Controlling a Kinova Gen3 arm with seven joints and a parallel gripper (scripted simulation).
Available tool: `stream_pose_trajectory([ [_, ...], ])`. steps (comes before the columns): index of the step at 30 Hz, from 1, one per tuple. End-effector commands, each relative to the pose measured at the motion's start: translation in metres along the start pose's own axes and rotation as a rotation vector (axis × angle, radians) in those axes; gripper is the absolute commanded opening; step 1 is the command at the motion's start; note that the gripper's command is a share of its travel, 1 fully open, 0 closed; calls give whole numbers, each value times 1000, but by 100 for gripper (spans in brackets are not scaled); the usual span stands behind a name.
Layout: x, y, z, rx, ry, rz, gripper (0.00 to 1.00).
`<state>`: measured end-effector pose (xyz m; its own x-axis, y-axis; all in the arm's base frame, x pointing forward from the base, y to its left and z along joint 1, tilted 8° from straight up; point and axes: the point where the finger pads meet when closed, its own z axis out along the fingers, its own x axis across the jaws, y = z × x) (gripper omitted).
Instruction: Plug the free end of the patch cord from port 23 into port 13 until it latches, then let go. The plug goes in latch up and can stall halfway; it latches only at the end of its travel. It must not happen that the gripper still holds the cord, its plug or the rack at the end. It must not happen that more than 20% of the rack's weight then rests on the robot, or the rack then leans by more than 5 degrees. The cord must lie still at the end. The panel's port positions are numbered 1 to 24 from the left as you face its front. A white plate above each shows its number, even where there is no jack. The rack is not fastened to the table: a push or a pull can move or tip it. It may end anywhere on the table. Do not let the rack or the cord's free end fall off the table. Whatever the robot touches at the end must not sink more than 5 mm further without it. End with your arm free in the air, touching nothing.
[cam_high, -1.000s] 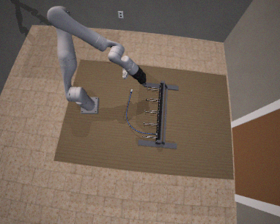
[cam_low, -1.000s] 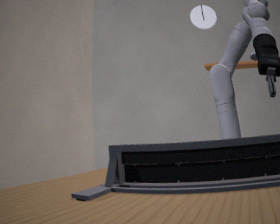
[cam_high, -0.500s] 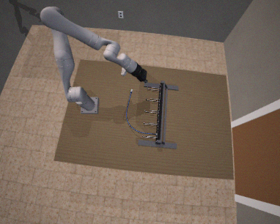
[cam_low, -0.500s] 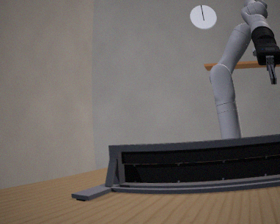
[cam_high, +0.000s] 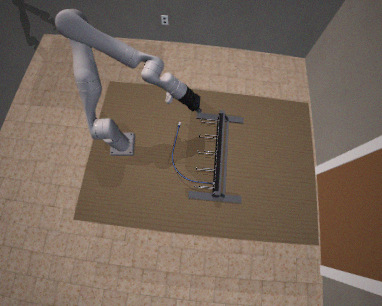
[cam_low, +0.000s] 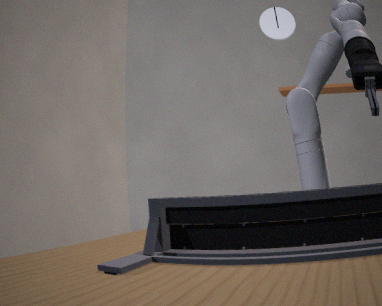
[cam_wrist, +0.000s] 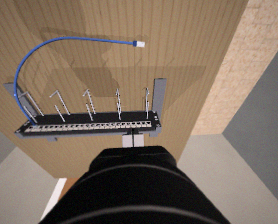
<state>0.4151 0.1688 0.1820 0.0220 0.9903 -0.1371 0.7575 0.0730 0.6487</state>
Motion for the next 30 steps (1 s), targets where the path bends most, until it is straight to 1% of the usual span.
stream_pose_trajectory([
  [1,-1,1,2,1,0,4,0],
  [10,-1,1,13,1,0,4,0],
  [22,-1,1,42,1,0,4,0],
  [24,-1,1,42,1,0,4,0],
  [30,-1,1,58,1,-1,4,0],
])
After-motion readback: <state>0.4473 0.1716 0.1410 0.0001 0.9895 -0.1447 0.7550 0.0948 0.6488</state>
